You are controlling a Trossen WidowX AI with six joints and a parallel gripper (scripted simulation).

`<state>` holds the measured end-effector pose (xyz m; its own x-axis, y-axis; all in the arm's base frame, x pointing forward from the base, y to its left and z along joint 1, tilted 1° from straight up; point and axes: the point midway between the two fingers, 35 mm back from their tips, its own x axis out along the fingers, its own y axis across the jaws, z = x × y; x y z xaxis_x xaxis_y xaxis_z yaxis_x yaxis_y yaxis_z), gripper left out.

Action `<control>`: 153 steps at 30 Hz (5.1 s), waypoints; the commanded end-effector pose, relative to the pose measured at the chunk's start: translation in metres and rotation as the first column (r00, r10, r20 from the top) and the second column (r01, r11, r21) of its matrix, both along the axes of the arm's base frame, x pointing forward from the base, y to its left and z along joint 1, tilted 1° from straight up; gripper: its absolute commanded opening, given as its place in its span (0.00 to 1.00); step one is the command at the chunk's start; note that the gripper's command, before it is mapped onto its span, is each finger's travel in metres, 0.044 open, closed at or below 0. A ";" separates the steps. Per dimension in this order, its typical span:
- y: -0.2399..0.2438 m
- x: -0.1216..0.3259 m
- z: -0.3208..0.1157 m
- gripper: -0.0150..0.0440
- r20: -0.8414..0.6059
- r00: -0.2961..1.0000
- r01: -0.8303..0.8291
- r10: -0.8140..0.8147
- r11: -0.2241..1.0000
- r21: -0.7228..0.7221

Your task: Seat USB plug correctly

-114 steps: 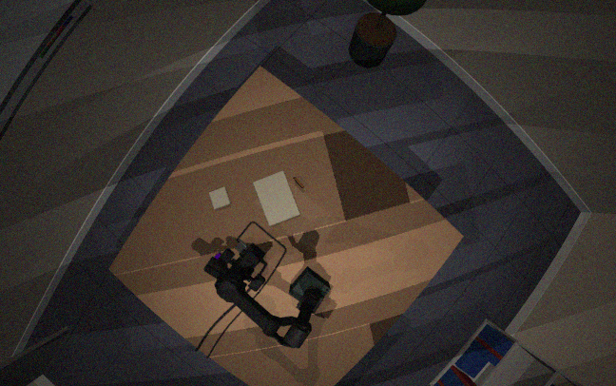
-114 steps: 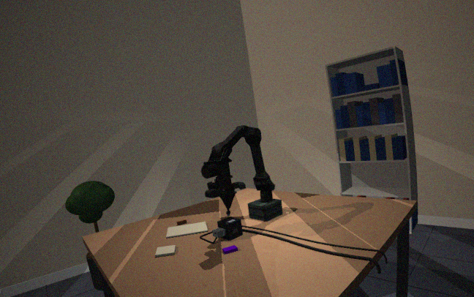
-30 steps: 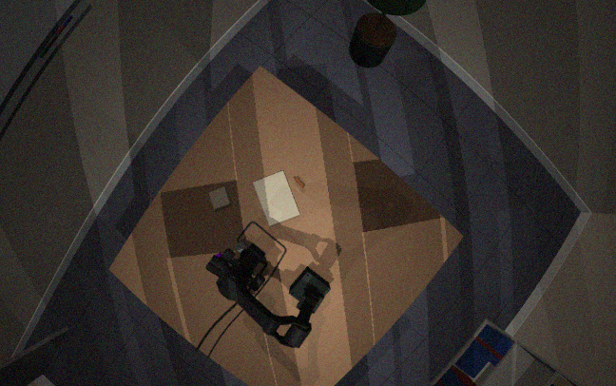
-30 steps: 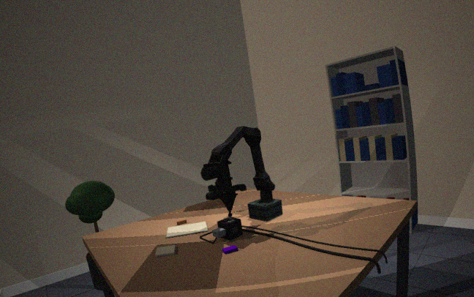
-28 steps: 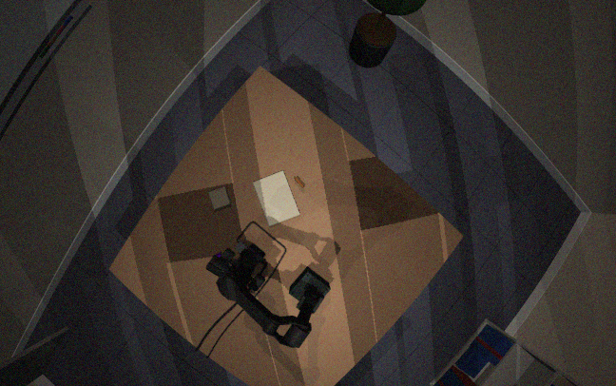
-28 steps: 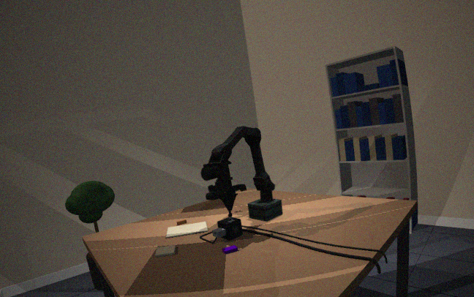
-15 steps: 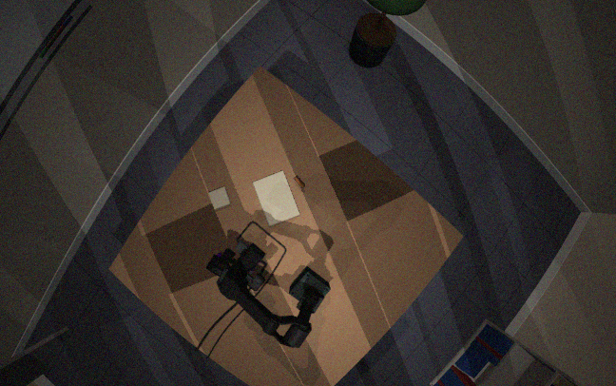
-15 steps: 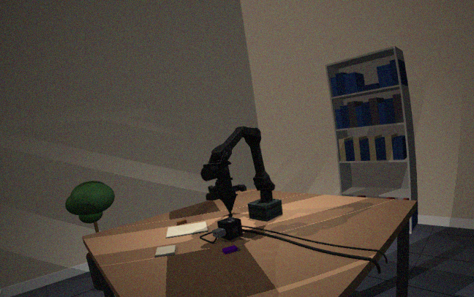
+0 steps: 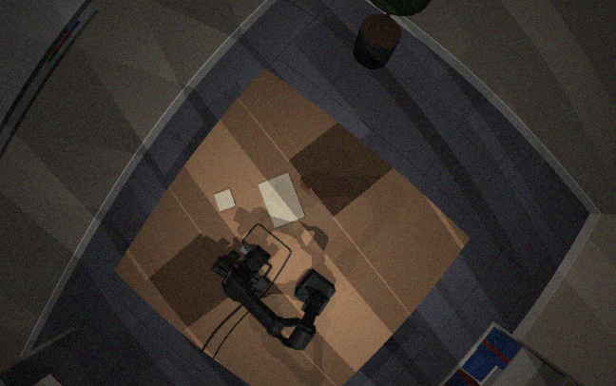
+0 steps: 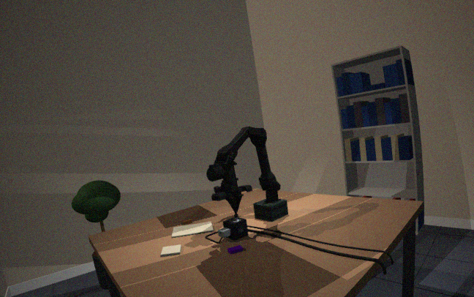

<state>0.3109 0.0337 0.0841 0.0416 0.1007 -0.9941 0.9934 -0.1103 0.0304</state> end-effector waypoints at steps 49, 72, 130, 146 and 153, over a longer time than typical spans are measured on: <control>0.001 0.000 -0.006 0.25 0.001 1.000 -0.004 0.004 1.000 0.006; 0.001 0.000 -0.009 0.25 0.001 1.000 -0.004 0.004 1.000 0.006; 0.001 0.001 -0.016 0.25 0.001 1.000 -0.004 0.004 1.000 0.006; 0.001 0.001 -0.018 0.25 0.001 1.000 -0.004 0.004 1.000 0.006; 0.001 0.001 -0.019 0.25 0.001 1.000 -0.004 0.004 1.000 0.006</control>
<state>0.3116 0.0344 0.0679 0.0449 0.1039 -0.9936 0.9934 -0.1096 0.0334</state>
